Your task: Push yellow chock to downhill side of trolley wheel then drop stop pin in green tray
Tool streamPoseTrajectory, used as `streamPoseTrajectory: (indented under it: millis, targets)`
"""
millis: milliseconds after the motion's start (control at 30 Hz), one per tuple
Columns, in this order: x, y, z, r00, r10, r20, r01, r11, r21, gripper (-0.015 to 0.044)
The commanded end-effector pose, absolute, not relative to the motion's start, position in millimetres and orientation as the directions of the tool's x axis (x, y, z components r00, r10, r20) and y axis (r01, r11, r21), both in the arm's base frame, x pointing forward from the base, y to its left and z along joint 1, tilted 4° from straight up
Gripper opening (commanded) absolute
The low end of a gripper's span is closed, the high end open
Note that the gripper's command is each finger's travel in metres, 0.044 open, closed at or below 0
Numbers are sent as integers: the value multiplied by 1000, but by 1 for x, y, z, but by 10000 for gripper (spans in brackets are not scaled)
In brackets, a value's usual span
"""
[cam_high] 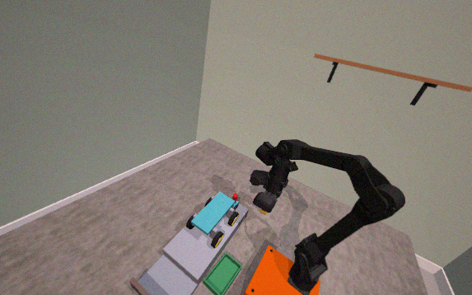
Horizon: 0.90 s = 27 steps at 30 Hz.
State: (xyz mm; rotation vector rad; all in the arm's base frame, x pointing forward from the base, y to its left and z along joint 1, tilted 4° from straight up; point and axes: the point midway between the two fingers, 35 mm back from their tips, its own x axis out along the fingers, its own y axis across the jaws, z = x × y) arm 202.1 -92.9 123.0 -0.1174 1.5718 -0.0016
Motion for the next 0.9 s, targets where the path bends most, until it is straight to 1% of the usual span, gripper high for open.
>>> streamPoseTrajectory:
  millis: [0, 867]
  targets:
    - [203, -79, 120, -9, -71, -997, -68, 995, -71, 0]
    - [220, 8, 111, -7, -64, -998, -68, 996, -63, 0]
